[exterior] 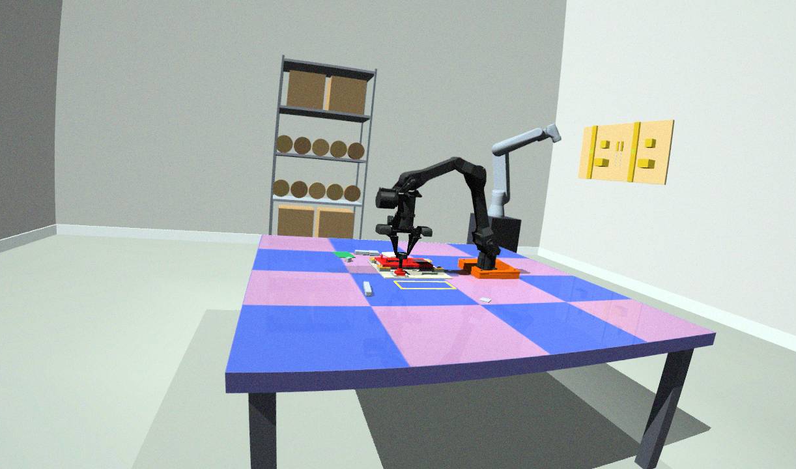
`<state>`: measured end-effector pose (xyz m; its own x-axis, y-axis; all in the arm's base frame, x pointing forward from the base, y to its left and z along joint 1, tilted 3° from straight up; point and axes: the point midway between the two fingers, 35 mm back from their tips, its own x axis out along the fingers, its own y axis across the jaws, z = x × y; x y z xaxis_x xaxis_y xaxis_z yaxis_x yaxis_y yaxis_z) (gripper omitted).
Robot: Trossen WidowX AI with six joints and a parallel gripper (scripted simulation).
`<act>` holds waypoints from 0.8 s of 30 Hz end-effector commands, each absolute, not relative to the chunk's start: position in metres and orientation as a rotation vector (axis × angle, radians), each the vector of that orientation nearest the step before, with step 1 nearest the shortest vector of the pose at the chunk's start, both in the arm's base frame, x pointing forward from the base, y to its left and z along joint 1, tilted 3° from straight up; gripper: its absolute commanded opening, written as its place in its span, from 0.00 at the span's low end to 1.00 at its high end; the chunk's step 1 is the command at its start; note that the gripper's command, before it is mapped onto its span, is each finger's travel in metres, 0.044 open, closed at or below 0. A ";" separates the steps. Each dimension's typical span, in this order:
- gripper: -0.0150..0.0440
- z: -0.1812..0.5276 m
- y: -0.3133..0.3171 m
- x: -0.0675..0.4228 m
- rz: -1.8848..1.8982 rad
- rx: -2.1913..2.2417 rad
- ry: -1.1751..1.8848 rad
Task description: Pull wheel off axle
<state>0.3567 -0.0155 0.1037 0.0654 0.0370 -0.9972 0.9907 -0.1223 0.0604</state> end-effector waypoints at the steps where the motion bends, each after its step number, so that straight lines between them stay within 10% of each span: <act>1: 0.25 0.111 -0.016 0.357 -1.226 1.359 1.128; 24: 0.25 0.134 0.031 0.340 -1.232 1.360 1.135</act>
